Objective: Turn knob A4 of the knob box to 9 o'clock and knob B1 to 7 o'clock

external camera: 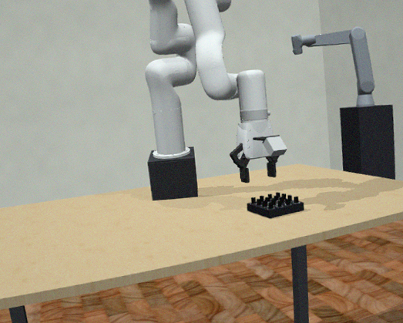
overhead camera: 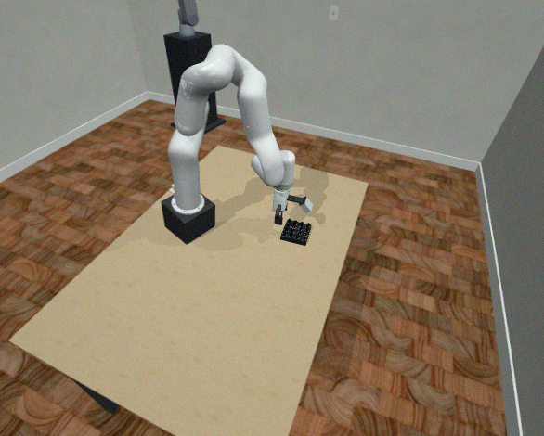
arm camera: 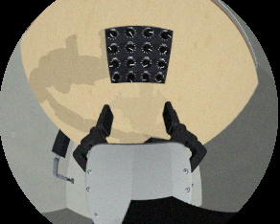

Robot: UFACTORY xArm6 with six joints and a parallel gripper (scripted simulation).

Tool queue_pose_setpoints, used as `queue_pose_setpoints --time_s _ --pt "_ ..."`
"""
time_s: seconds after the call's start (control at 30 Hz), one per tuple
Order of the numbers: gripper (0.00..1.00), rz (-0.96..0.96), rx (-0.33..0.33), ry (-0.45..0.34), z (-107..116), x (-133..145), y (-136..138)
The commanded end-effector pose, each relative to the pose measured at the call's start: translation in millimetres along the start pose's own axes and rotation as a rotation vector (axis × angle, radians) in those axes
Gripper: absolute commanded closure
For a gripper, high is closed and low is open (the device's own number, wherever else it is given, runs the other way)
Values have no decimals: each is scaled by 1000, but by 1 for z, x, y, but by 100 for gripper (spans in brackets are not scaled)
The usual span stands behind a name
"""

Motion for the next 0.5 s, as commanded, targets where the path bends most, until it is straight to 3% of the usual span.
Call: queue_pose_setpoints --time_s 0.0,0.47 --pt "0 0 -1 3 1 -1 0" --pt "0 -22 -1 3 1 -1 0"
Point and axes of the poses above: the point where the finger pads meet when closed, its own z axis back along the fingers, its own y axis across the jaws, x = y × z, the point moved 6 cm from there along z, back along the fingers
